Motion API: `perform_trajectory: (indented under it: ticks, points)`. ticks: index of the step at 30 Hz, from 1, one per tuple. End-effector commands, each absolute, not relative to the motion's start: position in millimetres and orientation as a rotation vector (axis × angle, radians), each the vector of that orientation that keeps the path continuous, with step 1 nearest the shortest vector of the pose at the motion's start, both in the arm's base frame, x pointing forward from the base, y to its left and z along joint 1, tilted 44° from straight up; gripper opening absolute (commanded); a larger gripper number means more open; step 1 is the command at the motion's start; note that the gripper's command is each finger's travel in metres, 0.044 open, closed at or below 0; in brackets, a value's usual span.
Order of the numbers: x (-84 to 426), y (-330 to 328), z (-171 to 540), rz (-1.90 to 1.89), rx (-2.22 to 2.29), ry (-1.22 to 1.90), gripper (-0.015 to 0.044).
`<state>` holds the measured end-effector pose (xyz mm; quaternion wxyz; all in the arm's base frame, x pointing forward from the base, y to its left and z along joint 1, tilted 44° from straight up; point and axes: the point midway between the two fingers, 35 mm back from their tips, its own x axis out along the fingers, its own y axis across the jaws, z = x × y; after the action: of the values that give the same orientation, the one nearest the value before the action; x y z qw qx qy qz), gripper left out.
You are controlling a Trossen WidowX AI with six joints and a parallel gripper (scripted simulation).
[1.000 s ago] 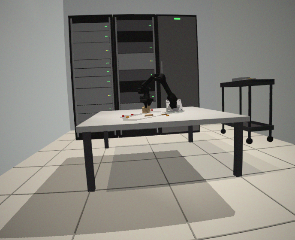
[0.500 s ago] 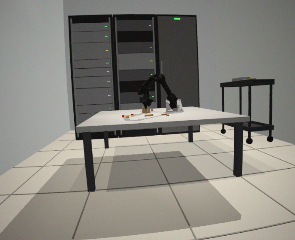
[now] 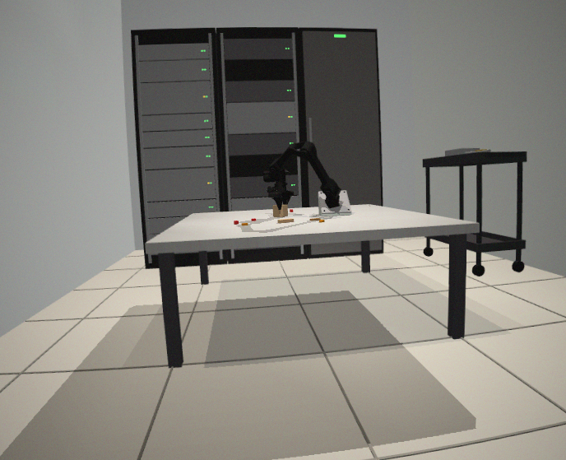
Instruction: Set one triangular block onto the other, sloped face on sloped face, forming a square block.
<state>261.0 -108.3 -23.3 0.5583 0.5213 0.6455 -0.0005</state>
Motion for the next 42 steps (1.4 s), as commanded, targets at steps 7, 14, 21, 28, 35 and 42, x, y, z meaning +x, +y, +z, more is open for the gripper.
perform_trajectory:
  ticks: [7, 14, 21, 28, 35, 42]
  points:
    - [261.8, -107.6, -23.6, -0.003, 1.239, 1.520, 0.0000]
    - [262.3, -107.1, -24.4, -0.003, 1.239, 1.520, 0.0000]
    - [261.7, -107.6, -24.5, -0.002, 1.230, 1.523, 0.0000]
    - [261.7, -107.4, -24.6, -0.002, 1.230, 1.524, 0.0053]
    - [261.7, -107.4, -24.6, -0.002, 1.230, 1.524, 0.0236]
    - [261.7, -107.4, -24.6, -0.002, 1.230, 1.524, 0.0420]
